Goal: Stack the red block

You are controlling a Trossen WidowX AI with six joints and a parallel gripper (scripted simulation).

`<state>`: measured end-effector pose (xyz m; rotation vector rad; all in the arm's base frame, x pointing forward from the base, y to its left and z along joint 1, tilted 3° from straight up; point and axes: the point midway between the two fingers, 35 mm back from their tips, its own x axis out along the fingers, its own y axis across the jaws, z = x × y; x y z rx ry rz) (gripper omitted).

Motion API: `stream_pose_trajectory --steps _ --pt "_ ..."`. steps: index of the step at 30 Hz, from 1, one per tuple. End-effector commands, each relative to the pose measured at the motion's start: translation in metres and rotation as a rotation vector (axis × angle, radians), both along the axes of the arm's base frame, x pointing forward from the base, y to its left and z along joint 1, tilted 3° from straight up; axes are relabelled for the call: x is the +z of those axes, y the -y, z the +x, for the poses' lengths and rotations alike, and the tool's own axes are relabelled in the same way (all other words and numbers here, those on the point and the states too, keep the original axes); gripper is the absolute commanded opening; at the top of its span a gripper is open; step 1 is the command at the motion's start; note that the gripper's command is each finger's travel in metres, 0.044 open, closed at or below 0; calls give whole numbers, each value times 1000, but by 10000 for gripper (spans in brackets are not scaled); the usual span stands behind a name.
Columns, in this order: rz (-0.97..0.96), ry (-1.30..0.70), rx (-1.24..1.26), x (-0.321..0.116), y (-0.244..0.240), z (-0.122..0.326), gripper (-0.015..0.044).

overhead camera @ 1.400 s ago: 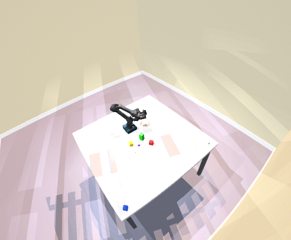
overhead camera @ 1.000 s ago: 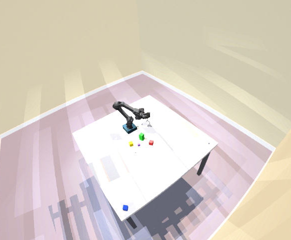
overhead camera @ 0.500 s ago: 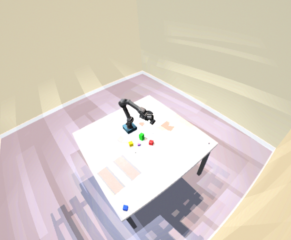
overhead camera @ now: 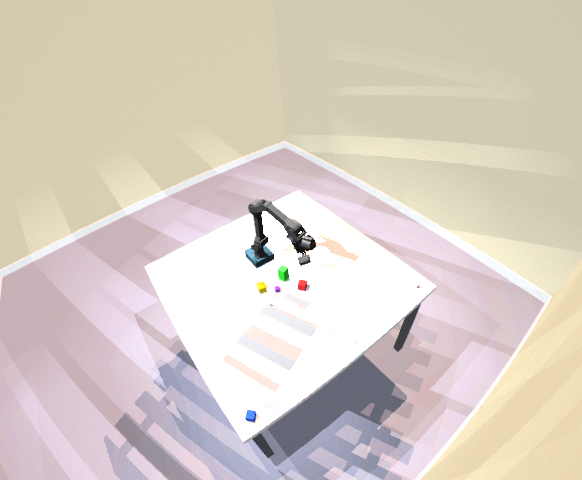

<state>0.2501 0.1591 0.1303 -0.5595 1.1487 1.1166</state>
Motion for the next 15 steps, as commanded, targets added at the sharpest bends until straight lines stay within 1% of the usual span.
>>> stream_pose_trajectory --steps 1,10,15 --pt "-97 -10 -139 1 21 29 440" --pt "-314 -38 -443 -1 76 83 440" --pt "-338 -40 -478 -1 82 89 440"
